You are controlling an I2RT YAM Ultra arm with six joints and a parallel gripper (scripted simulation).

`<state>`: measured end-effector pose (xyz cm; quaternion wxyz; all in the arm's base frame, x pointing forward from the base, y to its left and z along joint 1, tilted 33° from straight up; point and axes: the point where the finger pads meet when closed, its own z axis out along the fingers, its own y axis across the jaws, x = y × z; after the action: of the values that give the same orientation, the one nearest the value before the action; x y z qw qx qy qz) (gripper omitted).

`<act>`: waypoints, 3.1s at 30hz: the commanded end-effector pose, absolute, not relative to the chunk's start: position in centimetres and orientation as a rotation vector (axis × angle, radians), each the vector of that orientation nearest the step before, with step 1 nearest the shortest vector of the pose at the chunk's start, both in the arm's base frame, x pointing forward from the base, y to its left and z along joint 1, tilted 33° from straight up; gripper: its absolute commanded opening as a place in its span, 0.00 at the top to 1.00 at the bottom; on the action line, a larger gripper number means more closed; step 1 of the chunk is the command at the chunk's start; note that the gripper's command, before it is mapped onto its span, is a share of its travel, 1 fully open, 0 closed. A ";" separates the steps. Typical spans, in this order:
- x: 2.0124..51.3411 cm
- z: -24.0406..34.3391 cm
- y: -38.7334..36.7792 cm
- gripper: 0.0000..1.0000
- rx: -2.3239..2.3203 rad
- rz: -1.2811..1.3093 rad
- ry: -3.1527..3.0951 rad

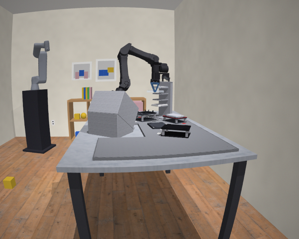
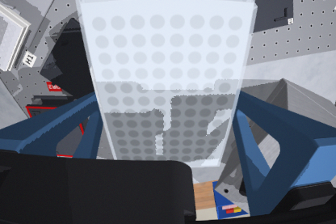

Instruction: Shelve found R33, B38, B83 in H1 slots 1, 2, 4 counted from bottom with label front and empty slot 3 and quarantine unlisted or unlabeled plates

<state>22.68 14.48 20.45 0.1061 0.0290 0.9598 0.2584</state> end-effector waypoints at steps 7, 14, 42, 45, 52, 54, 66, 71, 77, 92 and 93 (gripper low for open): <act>22.8 20.8 13.8 0.14 0.312 0.819 2.823; 22.7 20.0 13.5 0.14 0.444 0.827 2.849; 24.9 18.1 8.0 0.14 1.061 0.901 2.759; 24.9 18.1 7.9 0.14 1.087 0.895 2.754; 24.6 16.3 7.2 0.14 1.340 0.899 2.753; 24.7 16.0 6.6 0.14 1.409 0.903 2.731; 25.1 14.4 3.8 0.14 1.748 0.916 2.598; 25.7 14.3 2.3 0.14 1.893 0.920 2.506; 25.4 14.0 3.1 0.14 1.938 0.918 2.469; 26.5 10.1 4.9 0.14 1.973 0.896 2.486; 26.6 9.8 5.0 0.14 1.974 0.895 2.487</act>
<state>25.89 5.13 10.70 -0.0885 0.5889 0.7559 0.2721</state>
